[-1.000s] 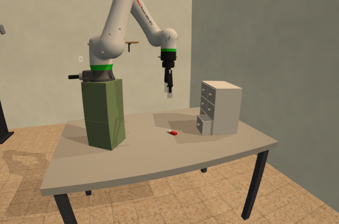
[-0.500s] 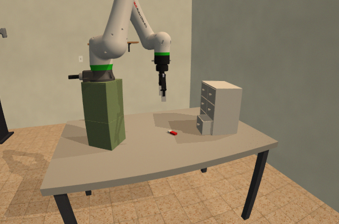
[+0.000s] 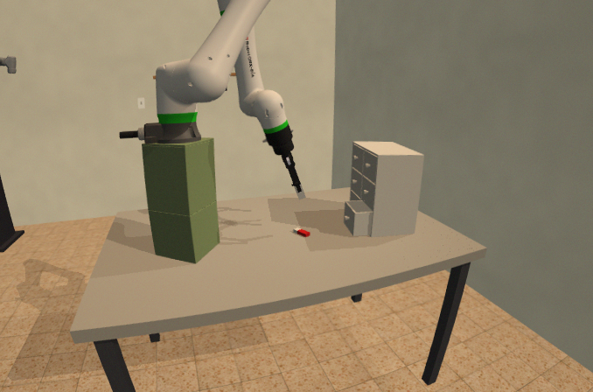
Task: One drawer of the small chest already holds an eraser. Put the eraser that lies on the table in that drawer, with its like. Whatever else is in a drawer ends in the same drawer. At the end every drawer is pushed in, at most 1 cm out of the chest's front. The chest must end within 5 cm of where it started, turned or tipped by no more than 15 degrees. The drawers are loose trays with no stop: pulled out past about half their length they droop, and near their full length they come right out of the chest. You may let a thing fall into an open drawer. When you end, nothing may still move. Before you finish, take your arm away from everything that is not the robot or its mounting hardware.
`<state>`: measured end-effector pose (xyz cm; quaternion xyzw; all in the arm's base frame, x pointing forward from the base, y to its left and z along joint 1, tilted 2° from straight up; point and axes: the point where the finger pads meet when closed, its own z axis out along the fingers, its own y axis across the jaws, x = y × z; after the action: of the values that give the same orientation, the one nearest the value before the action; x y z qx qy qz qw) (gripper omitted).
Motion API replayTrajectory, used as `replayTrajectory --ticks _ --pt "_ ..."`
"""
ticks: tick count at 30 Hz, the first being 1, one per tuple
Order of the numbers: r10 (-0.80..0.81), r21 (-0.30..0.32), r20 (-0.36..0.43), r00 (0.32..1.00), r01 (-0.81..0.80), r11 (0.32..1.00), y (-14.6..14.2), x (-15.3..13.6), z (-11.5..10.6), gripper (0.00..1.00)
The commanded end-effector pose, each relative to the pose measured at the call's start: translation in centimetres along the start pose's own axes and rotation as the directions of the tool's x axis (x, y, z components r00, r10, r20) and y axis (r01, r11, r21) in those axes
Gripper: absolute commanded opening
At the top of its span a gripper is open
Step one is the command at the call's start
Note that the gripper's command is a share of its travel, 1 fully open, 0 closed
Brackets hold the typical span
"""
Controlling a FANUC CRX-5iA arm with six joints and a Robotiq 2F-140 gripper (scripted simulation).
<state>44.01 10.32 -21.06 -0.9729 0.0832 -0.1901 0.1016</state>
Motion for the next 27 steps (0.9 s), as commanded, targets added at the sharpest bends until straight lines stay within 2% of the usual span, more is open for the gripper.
replayTrajectory --ticks 1,2,3,6,10,13,14,27 --pt "-0.048 -0.091 -0.255 0.966 0.026 0.996 4.5 1.9 1.2 1.00" --pt "-0.048 -0.091 -0.255 0.966 0.026 0.996 4.5 1.9 1.2 1.00" --pt "-0.067 -0.116 -0.298 0.952 0.034 0.993 5.5 2.4 1.0 1.00" --pt "-0.067 -0.116 -0.298 0.952 0.034 0.993 5.5 2.4 1.0 1.00" --pt "-0.124 -0.185 -0.393 0.911 0.053 0.981 7.8 3.6 -0.1 1.00" --pt "-0.131 -0.194 -0.404 0.905 0.056 0.979 8.1 3.8 -0.3 1.00" --pt "-0.131 -0.194 -0.404 0.905 0.056 0.979 8.1 3.8 -0.3 0.00" --pt "-0.131 -0.194 -0.404 0.905 0.056 0.979 8.1 3.8 -0.3 0.00"
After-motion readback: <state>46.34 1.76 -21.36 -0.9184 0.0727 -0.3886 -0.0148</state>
